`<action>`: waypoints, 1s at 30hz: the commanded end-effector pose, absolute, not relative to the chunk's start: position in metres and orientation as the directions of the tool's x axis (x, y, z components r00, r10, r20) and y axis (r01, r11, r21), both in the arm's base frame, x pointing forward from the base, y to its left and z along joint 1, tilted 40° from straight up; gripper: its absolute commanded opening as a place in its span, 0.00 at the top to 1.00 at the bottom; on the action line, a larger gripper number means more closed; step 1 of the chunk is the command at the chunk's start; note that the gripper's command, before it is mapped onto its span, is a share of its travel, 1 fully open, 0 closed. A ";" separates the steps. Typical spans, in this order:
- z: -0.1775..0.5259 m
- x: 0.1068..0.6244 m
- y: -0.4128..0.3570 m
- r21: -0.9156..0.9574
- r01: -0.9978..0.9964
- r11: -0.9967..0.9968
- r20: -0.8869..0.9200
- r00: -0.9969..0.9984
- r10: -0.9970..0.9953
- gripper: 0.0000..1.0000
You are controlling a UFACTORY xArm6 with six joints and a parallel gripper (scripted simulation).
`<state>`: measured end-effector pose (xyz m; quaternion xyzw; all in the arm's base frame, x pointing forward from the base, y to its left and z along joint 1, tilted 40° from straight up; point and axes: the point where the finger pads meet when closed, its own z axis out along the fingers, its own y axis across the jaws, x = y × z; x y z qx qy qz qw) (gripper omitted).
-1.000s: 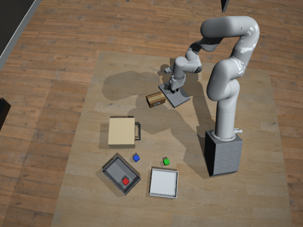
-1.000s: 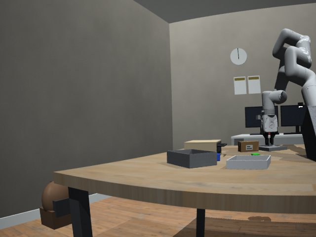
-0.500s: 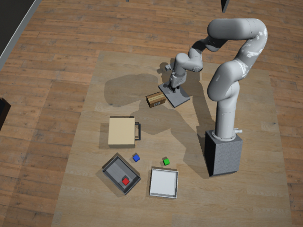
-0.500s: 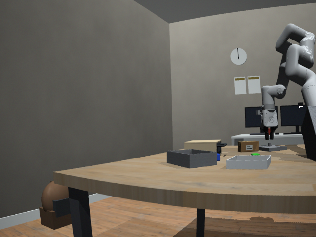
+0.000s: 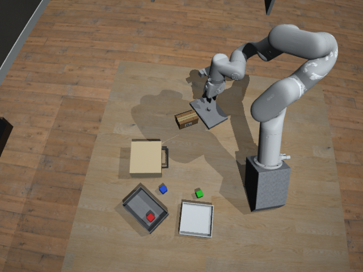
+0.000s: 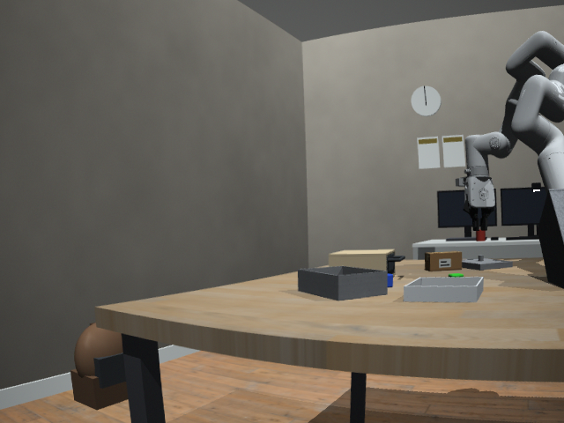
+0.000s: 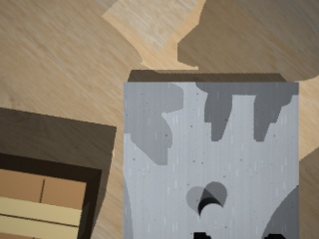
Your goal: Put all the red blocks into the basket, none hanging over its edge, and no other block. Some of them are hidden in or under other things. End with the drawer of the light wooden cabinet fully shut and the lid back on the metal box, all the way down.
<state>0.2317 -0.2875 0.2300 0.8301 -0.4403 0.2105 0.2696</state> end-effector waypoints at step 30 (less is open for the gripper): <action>0.271 0.230 -0.254 0.254 -0.851 -0.459 0.586 0.513 -0.627 0.72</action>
